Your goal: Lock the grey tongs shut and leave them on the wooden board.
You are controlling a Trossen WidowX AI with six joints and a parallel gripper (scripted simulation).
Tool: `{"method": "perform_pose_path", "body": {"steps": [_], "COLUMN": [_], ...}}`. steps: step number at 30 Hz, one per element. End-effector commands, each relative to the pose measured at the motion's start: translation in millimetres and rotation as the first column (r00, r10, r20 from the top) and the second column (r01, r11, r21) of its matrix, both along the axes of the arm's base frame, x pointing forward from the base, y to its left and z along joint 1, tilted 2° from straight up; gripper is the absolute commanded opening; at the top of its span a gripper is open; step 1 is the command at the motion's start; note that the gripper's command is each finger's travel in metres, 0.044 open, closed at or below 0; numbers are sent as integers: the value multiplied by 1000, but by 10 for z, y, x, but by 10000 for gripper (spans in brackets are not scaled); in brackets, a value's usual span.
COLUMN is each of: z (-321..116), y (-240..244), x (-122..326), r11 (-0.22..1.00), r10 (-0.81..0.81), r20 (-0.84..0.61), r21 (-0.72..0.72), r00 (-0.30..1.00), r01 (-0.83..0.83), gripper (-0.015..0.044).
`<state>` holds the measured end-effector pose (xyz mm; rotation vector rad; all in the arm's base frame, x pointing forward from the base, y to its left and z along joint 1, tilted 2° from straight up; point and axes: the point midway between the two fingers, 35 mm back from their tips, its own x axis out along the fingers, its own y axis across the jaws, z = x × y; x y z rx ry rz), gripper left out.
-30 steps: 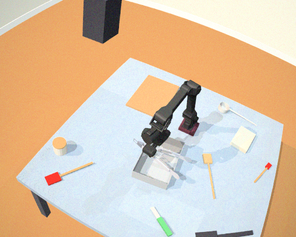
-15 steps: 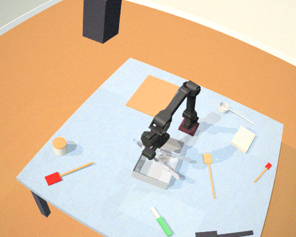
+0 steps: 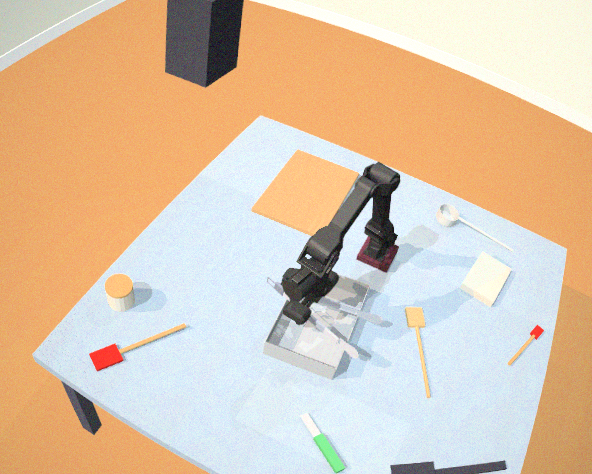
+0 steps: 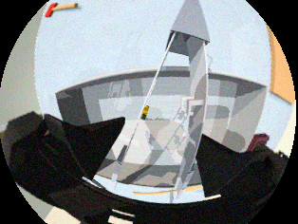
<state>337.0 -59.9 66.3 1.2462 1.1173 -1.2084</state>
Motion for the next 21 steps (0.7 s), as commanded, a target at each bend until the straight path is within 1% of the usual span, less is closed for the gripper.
{"method": "perform_pose_path", "body": {"steps": [1, 3, 6, 21], "z": [-68, -68, -32, -32], "y": [10, 10, 1, 1], "x": [-15, -15, -7, -7], "r11": [1000, 1000, 1000, 1000], "r10": [3, 3, 0, 0], "r20": [-3, -3, -2, -2], "r21": [7, 7, 0, 0], "r00": [1000, 1000, 1000, 1000], "r01": [-3, -3, 0, 0], "gripper": [440, 440, 361, 261]}}
